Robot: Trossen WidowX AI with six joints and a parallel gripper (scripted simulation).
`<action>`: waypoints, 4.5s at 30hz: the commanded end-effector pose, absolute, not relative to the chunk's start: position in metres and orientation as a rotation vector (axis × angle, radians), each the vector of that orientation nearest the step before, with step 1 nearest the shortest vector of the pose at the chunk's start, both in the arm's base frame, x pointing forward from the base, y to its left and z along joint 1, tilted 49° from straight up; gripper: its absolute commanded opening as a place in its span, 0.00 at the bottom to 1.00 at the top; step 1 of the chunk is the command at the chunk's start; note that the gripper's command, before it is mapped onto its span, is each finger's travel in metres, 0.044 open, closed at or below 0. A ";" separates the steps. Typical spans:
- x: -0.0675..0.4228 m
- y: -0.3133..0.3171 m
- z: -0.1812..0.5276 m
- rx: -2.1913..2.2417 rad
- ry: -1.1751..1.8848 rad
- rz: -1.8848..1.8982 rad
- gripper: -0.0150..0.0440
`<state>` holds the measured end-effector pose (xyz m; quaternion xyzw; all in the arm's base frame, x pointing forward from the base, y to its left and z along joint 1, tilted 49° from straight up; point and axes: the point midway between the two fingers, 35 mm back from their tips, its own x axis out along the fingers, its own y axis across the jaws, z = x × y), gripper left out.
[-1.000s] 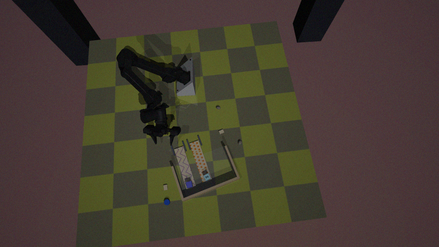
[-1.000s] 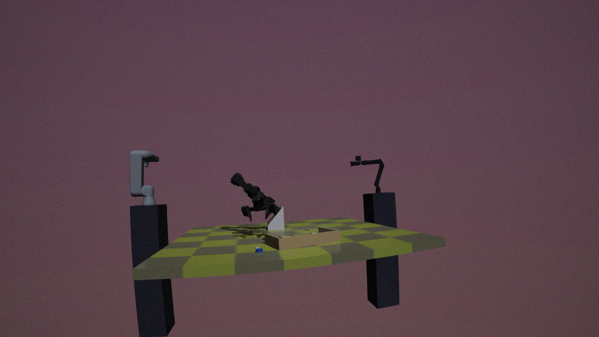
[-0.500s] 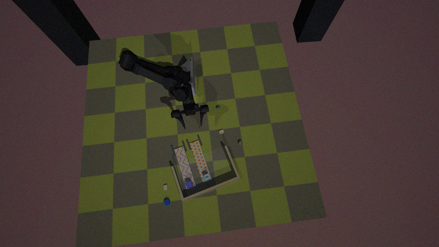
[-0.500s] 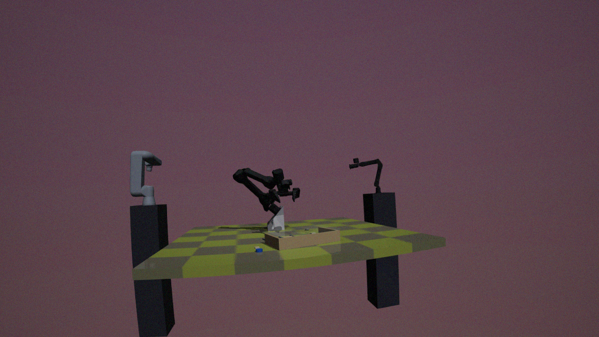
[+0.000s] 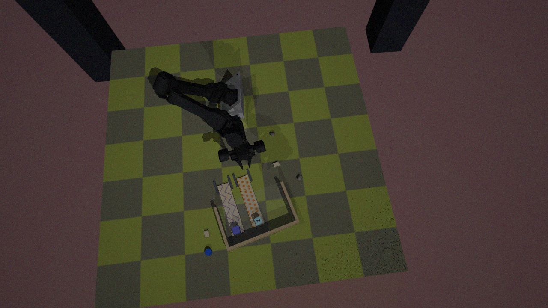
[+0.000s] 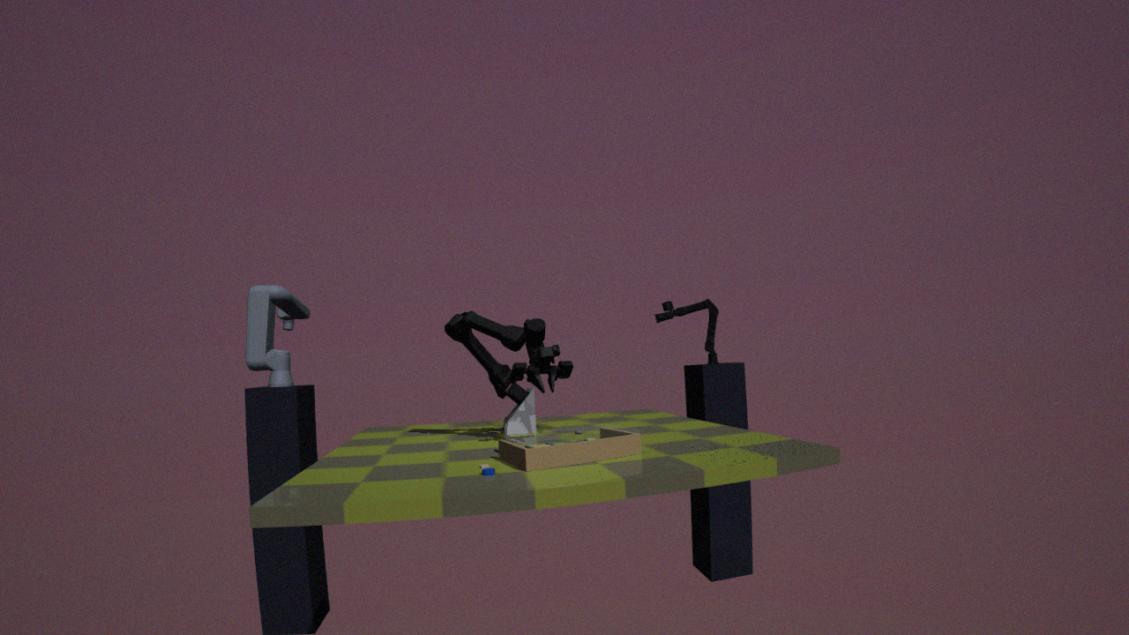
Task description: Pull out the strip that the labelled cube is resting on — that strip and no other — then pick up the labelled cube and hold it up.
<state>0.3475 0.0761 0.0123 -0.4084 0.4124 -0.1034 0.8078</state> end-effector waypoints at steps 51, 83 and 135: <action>0.384 -0.037 -0.056 -0.861 1.575 -0.478 0.25; 0.384 -0.054 -0.068 -0.863 1.575 -0.481 0.25; 0.360 -0.060 -0.067 -0.864 1.576 -0.480 0.25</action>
